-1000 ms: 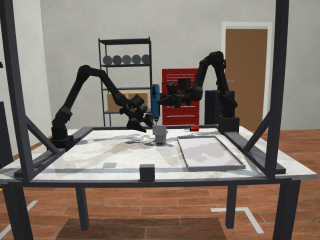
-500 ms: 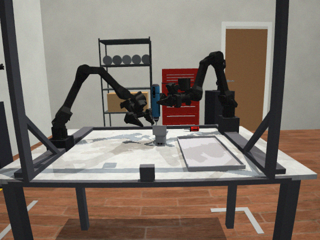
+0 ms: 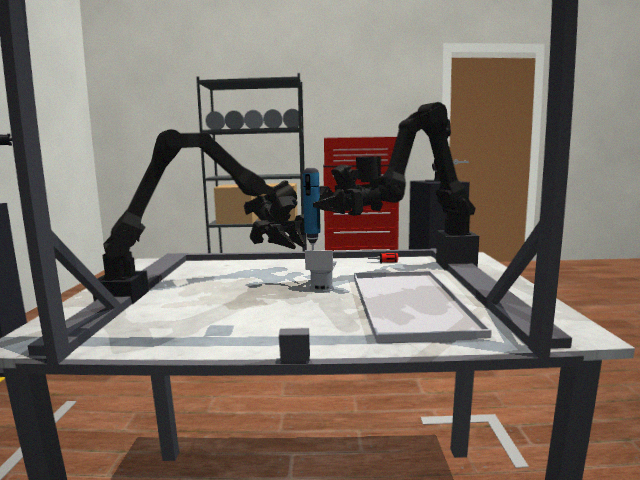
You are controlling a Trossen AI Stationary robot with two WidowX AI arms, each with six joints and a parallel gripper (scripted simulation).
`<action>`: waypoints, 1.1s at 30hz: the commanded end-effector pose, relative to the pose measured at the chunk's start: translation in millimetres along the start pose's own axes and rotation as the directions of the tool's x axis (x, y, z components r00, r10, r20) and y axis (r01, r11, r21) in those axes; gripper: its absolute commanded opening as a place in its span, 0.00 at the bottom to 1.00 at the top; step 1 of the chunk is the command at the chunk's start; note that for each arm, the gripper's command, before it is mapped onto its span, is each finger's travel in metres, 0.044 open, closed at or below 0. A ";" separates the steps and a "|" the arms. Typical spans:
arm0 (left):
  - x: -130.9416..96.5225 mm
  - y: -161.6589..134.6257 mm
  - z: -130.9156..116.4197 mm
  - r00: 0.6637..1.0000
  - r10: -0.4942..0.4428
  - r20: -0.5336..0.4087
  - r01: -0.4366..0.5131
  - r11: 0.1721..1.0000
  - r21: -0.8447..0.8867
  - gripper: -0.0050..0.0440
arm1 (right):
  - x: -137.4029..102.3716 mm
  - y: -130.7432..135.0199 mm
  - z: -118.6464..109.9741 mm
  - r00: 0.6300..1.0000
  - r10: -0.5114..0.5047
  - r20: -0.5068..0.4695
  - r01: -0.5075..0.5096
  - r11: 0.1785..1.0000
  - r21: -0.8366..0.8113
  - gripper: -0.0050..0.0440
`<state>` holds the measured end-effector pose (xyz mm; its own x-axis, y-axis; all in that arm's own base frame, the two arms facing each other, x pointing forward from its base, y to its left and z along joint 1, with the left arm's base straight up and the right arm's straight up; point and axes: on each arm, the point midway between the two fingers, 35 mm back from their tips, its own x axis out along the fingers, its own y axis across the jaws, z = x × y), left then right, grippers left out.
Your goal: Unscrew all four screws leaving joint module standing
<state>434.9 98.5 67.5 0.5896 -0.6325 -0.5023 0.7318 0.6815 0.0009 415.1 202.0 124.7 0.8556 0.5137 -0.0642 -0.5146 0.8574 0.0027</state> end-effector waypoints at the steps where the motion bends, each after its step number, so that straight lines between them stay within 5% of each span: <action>1: 26.9 -2.5 4.1 1.000 -0.006 0.002 0.006 1.000 0.008 0.31 | 1.0 0.2 10.9 1.000 0.002 0.025 -0.002 1.000 0.001 0.43; 7: 58.5 -3.0 3.0 1.000 -0.006 0.004 0.006 1.000 0.008 0.31 | 1.0 0.2 10.9 1.000 0.002 0.025 -0.002 1.000 0.001 0.43; 21: 67.7 1.4 9.3 1.000 0.001 0.014 -0.001 1.000 0.023 0.31 | 1.0 0.2 10.9 1.000 0.002 0.025 -0.002 1.000 0.001 0.43; 33: 63.2 1.1 12.0 1.000 0.006 0.017 -0.007 1.000 0.031 0.14 | 1.0 0.2 10.9 1.000 0.002 0.025 -0.002 1.000 0.001 0.43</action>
<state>472.3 54.8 30.7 0.5846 -0.6368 -0.5027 0.7345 0.6785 -0.0054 414.3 203.6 124.7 0.8538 0.5166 -0.0642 -0.5175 0.8557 0.0031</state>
